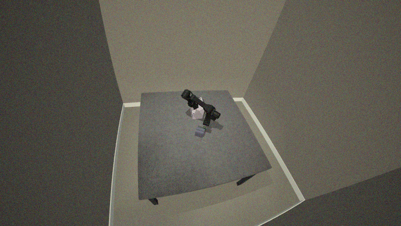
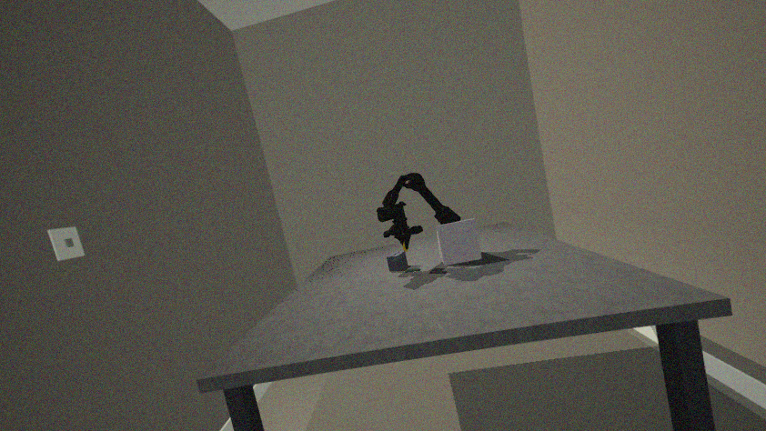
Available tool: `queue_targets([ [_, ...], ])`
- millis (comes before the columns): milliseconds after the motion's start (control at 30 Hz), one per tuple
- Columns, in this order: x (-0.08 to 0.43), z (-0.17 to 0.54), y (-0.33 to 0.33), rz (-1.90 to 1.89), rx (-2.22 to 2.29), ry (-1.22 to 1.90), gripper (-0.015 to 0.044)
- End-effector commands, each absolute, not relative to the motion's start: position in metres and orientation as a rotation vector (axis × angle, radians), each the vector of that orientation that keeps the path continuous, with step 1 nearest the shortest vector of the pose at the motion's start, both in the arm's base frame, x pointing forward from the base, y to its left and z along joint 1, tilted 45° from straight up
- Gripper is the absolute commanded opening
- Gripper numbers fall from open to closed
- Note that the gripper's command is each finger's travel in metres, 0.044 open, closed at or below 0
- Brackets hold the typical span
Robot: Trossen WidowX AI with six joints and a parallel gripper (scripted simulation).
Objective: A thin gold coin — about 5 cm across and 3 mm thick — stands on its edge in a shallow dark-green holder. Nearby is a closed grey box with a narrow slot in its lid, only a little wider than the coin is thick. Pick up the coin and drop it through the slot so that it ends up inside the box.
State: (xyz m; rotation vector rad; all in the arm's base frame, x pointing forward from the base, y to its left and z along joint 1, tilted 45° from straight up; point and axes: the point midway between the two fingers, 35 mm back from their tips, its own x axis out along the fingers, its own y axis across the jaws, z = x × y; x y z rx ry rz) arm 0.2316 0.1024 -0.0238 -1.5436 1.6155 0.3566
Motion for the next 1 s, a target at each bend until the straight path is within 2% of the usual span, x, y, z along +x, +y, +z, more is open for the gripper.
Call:
queue_targets([
  [0, 0.239, -0.018, 0.101, 0.358, -1.548, 1.607, 0.0000],
  [967, 0.288, 0.020, 0.070, 0.344, -1.550, 1.604, 0.0000],
])
